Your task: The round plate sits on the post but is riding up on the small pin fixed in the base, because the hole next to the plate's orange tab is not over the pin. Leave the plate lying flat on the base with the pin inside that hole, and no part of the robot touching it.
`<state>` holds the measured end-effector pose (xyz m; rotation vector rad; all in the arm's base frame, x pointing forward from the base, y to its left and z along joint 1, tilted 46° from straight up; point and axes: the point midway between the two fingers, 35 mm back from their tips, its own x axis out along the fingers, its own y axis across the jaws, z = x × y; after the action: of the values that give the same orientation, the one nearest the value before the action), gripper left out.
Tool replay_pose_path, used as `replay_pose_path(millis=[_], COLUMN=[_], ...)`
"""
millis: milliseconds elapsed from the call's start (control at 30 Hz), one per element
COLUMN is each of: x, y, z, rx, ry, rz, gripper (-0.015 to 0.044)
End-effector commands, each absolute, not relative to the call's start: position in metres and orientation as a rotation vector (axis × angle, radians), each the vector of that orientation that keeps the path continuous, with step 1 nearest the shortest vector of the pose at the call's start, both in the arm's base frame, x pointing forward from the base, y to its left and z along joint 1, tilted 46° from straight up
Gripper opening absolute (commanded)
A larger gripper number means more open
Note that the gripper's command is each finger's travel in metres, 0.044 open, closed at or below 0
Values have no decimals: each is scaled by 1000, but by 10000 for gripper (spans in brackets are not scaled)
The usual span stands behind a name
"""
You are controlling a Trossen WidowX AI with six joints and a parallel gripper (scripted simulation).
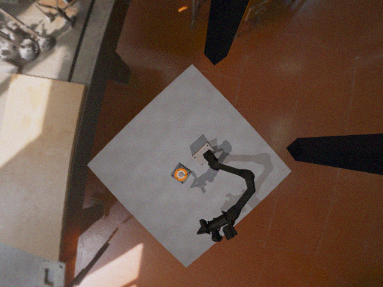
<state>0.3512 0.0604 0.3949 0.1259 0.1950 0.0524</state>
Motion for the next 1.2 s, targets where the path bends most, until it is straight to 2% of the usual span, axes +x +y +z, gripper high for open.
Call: replay_pose_path(millis=[0,267,467,533,633,733,1167], x=[369,368,321,311,270,252,256], y=[54,34,19,18,19,22,41], z=[332,201,99,88,55,47,32], rx=[28,-55,78,122,369,534,533], ry=[400,851,1248,1300,1465,1512,1511], rz=[86,226,442,480,640,713,712], gripper=[0,0,0,0,0,0,0])
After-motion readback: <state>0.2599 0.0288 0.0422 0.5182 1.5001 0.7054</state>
